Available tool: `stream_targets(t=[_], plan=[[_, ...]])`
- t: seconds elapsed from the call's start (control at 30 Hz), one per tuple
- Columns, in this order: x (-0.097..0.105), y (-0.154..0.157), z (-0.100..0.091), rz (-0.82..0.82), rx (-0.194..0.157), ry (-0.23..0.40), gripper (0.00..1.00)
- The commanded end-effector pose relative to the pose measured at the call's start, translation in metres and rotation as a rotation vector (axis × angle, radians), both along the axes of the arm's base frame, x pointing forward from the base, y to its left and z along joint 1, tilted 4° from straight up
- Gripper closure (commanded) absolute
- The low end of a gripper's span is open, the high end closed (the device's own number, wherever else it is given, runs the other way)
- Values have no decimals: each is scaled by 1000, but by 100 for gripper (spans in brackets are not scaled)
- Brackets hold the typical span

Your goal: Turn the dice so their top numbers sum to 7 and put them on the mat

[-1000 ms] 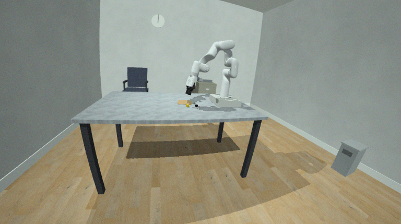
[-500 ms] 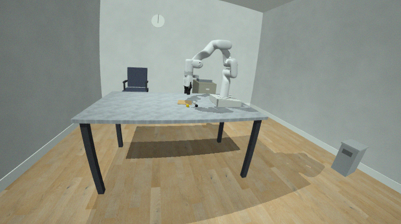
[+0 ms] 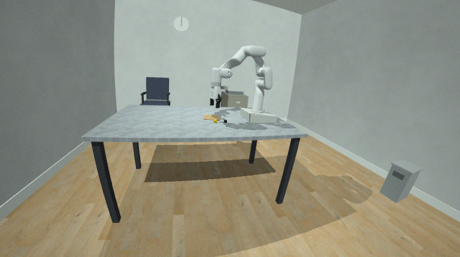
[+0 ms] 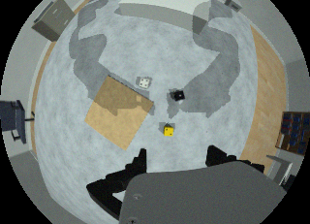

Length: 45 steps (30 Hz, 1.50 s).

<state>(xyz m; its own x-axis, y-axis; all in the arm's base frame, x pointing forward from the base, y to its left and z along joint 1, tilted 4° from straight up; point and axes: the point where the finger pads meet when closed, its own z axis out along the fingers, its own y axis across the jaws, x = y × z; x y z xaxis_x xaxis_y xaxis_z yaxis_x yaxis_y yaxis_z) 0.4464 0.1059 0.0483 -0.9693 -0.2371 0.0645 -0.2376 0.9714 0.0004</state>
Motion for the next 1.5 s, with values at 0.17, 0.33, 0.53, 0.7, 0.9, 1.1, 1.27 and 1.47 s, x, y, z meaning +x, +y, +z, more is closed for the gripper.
stream_targets(t=[0.17, 0.33, 0.53, 0.7, 0.9, 1.1, 1.27, 1.47], plan=[[-1, 0, -5, 236, 15, 0, 0], [-2, 0, -9, 386, 24, 2, 0], [-4, 0, -13, 535, 33, 4, 0], [-5, 0, -17, 692, 43, 6, 0], [-7, 0, -22, 865, 54, 9, 0], [-9, -1, -26, 1031, 64, 12, 0], [-11, -1, -30, 1186, 73, 14, 0], [-13, -1, -34, 1367, 84, 17, 0]])
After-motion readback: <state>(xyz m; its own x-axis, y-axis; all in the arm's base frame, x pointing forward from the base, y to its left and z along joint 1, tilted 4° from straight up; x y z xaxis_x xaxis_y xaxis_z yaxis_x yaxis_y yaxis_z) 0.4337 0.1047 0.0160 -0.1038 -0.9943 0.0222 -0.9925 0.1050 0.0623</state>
